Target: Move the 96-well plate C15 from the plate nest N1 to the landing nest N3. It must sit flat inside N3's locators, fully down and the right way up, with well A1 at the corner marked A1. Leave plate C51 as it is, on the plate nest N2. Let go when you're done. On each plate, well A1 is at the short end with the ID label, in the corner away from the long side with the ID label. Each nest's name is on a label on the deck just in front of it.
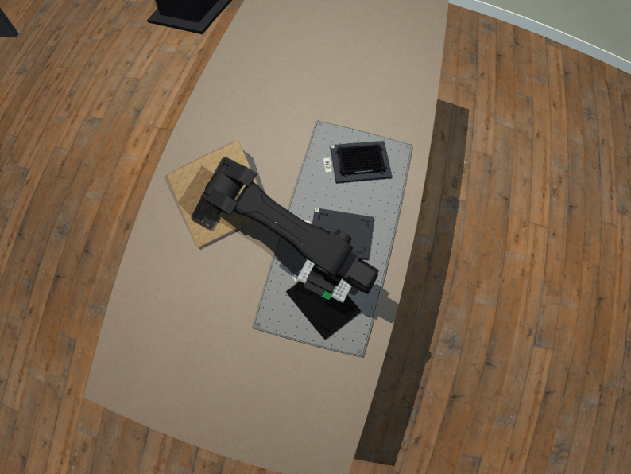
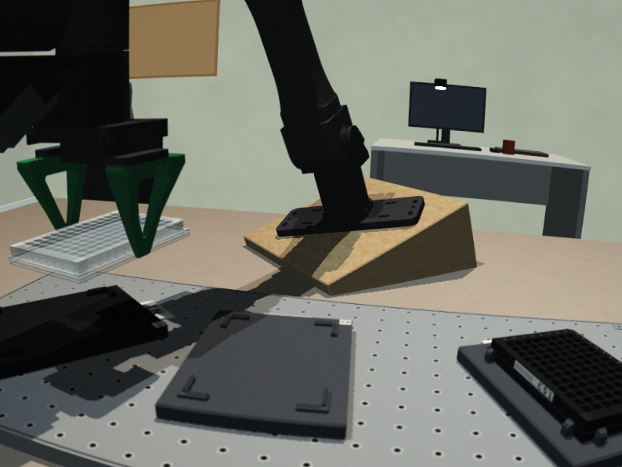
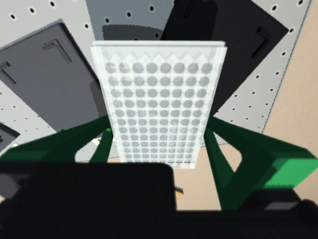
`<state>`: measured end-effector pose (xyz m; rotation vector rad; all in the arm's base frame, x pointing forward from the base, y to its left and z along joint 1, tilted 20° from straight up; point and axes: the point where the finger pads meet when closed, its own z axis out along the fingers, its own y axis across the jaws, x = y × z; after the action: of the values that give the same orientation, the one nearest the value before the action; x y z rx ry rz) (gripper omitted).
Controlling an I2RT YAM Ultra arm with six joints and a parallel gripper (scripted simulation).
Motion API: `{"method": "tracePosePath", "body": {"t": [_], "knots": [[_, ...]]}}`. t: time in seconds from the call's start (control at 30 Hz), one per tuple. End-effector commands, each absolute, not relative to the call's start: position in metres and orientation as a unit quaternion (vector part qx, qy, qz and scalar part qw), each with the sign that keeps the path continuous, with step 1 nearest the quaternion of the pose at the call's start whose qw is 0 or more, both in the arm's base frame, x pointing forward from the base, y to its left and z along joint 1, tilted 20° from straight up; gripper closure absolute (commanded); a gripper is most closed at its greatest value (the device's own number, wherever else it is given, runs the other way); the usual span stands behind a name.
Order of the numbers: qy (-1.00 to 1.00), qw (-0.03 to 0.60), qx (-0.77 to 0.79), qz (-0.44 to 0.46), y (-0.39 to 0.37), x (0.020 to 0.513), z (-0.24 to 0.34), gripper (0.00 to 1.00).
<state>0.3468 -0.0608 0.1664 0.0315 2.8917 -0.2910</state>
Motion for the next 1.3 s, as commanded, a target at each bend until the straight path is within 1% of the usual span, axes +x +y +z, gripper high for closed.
{"method": "tracePosePath", "body": {"t": [0.0, 0.1, 0.17, 0.2, 0.27, 0.43, 0.73, 0.77, 0.93, 1.0, 1.1, 1.27], "knots": [[0.98, 0.144, -0.066, -0.118, -0.05, 0.347, 0.182, 1.0], [0.976, 0.139, -0.115, -0.125, -0.04, 0.346, 0.18, 1.0], [0.976, 0.139, -0.115, -0.125, -0.04, 0.346, 0.18, 1.0], [0.971, 0.157, -0.128, -0.13, -0.037, 0.353, 0.193, 1.0], [0.971, 0.133, -0.152, -0.129, -0.031, 0.344, 0.177, 1.0], [0.971, 0.141, -0.145, -0.129, -0.015, 0.344, 0.177, 1.0], [0.972, 0.136, -0.146, -0.127, 0.007, 0.338, 0.167, 1.0], [0.97, 0.152, -0.143, -0.127, 0.011, 0.344, 0.178, 1.0], [0.972, 0.129, -0.147, -0.127, 0.025, 0.331, 0.16, 1.0], [0.97, 0.149, -0.144, -0.125, 0.034, 0.339, 0.169, 1.0], [0.972, 0.133, -0.146, -0.126, 0.042, 0.33, 0.157, 1.0], [0.971, 0.142, -0.145, -0.124, 0.055, 0.332, 0.159, 1.0]]}}
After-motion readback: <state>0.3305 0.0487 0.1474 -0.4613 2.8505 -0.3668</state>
